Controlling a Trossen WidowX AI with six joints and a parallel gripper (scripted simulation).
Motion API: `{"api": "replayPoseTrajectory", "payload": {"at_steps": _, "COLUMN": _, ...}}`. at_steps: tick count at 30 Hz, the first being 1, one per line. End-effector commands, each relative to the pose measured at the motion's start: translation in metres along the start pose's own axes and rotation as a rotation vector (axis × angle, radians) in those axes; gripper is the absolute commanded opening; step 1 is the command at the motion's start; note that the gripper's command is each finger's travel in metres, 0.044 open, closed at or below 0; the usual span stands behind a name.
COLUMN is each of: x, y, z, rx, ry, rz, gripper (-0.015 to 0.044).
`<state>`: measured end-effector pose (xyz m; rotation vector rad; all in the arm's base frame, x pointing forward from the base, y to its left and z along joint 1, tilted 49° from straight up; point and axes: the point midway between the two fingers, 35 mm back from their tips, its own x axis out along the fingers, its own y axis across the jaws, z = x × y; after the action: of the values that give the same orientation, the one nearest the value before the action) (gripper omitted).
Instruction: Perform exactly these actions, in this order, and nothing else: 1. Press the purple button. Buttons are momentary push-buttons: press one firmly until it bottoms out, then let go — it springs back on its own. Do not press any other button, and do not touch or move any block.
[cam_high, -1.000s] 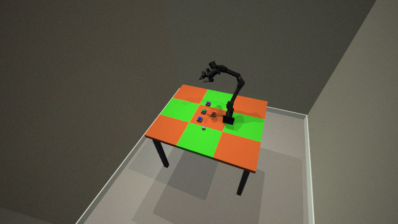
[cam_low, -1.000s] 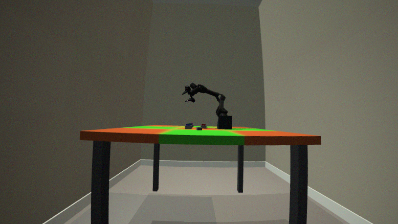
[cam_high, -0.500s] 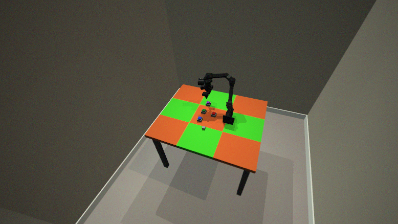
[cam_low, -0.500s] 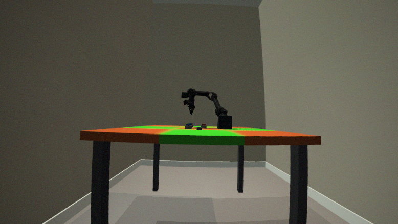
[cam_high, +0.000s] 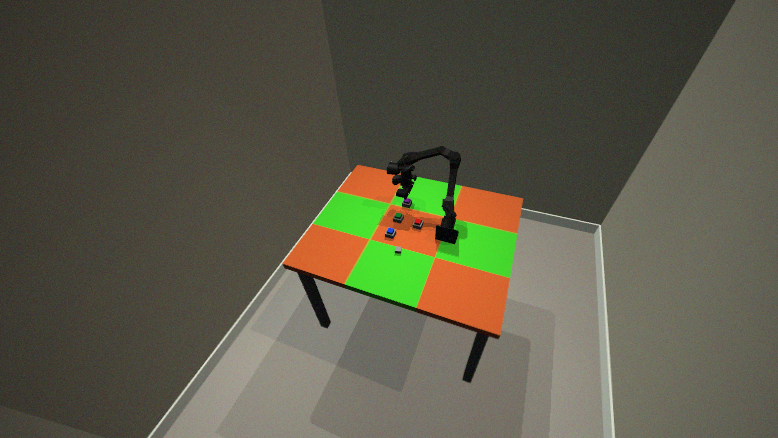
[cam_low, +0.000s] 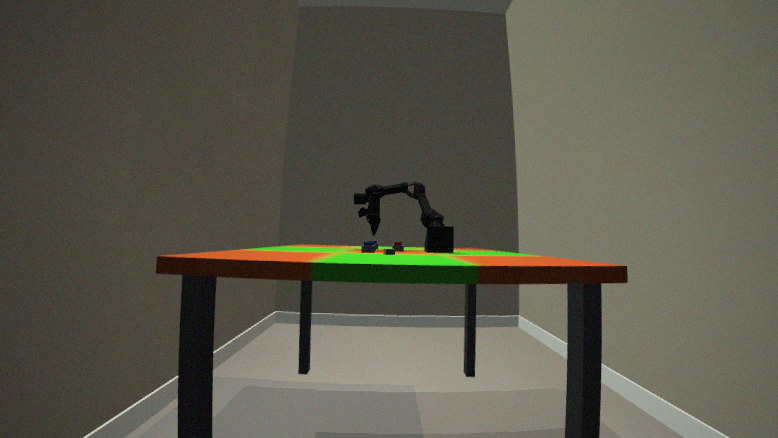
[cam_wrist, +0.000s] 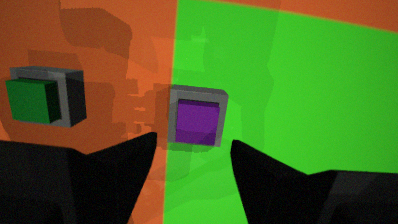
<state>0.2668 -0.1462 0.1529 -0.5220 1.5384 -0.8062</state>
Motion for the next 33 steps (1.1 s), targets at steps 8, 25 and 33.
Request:
{"api": "replayPoseTrajectory", "payload": {"at_steps": 8, "x": 0.003, "y": -0.001, "z": 0.000, "rx": -0.002, "ry": -0.014, "rz": -0.004, "gripper": 0.0020}}
{"api": "replayPoseTrajectory", "payload": {"at_steps": 25, "x": 0.022, "y": -0.001, "z": 0.001, "rx": -0.001, "ry": -0.014, "rz": -0.004, "gripper": 0.0020}}
{"api": "replayPoseTrajectory", "payload": {"at_steps": 33, "x": 0.034, "y": -0.001, "z": 0.000, "rx": -0.001, "ry": -0.014, "rz": -0.006, "gripper": 0.0020}}
